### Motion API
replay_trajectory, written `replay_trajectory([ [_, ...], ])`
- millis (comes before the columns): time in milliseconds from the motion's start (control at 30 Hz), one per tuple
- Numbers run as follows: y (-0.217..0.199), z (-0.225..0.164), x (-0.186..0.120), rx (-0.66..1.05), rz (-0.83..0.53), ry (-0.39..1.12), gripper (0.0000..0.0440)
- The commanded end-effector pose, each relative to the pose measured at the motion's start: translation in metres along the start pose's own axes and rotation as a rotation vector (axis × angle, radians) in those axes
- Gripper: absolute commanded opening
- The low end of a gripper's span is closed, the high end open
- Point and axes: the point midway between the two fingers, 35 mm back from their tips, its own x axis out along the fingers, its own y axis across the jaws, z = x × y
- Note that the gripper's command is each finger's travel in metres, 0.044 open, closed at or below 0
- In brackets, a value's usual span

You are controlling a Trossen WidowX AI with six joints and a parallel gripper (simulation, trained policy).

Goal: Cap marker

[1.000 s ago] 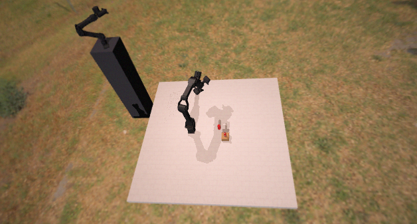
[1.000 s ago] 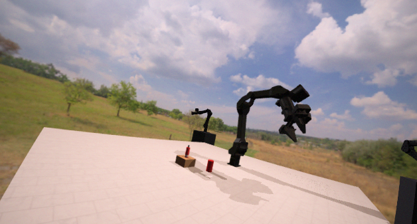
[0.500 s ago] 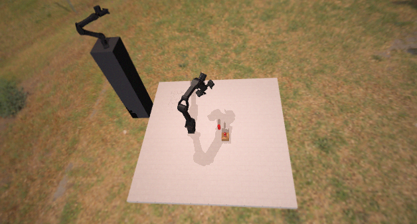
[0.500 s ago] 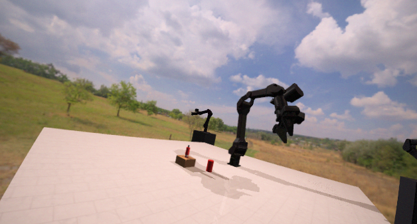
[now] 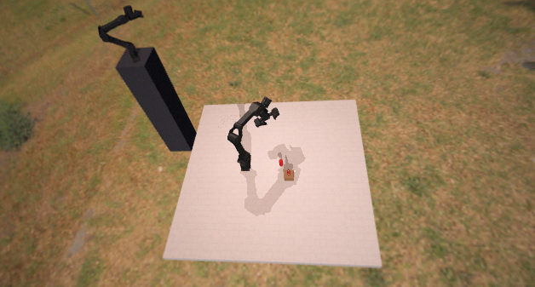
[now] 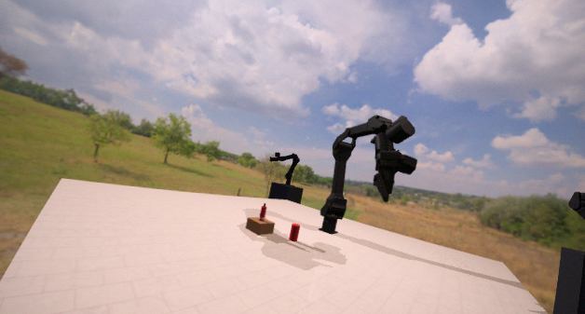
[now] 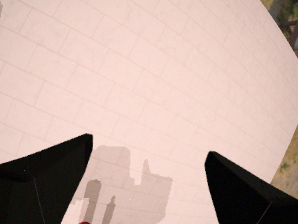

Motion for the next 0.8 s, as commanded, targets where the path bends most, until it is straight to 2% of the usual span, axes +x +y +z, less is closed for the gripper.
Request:
replay_trajectory([
  [0, 0.001, -0.011, 0.007, 0.038, 0.038, 0.023, 0.033],
  [767, -0.005, -0.076, 0.02, 0.239, 0.157, 0.122, 0.0329],
])
